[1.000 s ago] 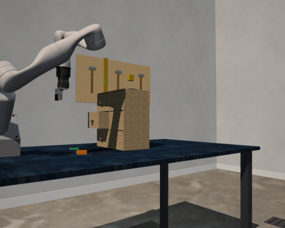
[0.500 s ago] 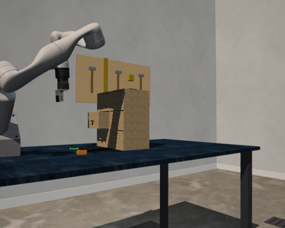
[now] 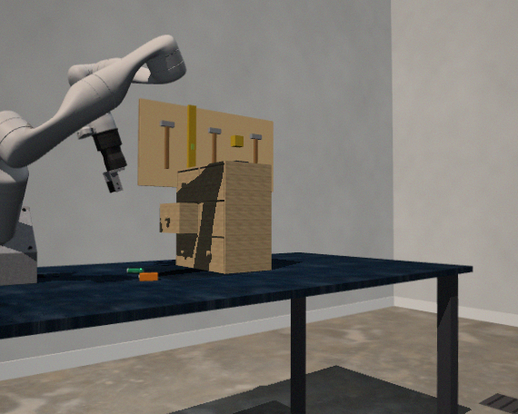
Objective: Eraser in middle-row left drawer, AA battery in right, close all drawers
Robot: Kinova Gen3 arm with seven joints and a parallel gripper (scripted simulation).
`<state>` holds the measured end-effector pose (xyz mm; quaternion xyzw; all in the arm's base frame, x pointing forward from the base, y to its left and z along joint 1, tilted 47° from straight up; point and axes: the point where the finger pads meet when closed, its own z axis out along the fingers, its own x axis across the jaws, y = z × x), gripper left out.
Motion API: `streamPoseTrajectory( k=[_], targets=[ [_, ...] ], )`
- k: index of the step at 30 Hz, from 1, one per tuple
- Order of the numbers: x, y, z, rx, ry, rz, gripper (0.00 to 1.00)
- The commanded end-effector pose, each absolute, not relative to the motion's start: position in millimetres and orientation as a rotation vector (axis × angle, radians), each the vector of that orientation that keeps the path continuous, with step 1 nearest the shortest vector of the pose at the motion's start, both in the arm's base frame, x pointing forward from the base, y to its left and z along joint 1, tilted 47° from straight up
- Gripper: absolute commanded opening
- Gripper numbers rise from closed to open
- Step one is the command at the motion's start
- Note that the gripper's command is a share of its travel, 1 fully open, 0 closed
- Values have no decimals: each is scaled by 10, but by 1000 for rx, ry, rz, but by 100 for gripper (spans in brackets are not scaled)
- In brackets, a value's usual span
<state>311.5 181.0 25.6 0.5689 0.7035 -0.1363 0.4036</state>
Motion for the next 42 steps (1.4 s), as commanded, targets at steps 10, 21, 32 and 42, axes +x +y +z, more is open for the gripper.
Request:
streamPoseTrajectory(
  k=[10, 21, 32, 42],
  targets=[
    [3224, 1660, 110, 1216, 1768, -105, 100],
    [3363, 1530, -36, 1041, 1728, 103, 100],
    [3467, 1433, -128, 912, 1685, 249, 100],
    [3529, 1380, -188, 834, 1657, 335, 100]
  ],
)
